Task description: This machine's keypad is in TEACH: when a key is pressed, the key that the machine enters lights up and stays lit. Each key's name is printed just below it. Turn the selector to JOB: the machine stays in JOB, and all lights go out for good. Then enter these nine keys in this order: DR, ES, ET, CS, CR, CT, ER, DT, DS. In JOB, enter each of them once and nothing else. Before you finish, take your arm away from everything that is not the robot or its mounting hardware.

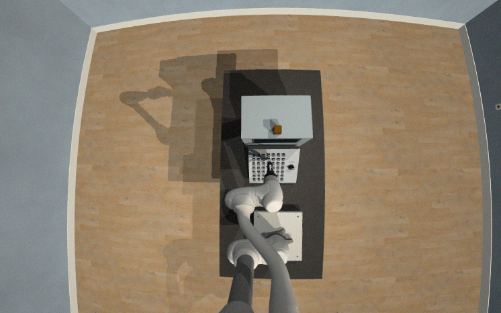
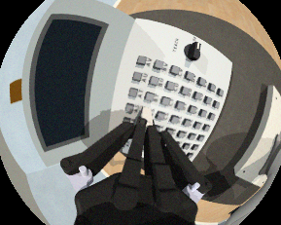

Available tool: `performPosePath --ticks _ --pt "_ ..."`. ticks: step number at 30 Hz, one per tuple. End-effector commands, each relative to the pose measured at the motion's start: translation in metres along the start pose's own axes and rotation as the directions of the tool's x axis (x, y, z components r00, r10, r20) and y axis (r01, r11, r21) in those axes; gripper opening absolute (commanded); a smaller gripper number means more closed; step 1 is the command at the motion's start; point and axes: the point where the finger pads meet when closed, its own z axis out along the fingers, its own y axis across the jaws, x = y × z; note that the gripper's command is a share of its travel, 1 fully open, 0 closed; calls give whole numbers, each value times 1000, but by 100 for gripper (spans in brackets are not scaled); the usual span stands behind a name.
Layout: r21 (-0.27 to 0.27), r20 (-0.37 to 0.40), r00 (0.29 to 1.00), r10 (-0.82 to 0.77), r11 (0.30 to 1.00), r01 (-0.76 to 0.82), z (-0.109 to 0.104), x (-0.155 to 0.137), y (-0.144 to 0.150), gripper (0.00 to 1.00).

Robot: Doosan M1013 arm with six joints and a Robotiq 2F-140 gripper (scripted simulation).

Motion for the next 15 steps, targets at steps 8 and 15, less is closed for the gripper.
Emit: performPosePath --ticks 8,15 --pt "0 0 1000 0 1000 0 1 0 0 0" --pt "0 0 1000 0 1000 0 2 0 0 0"
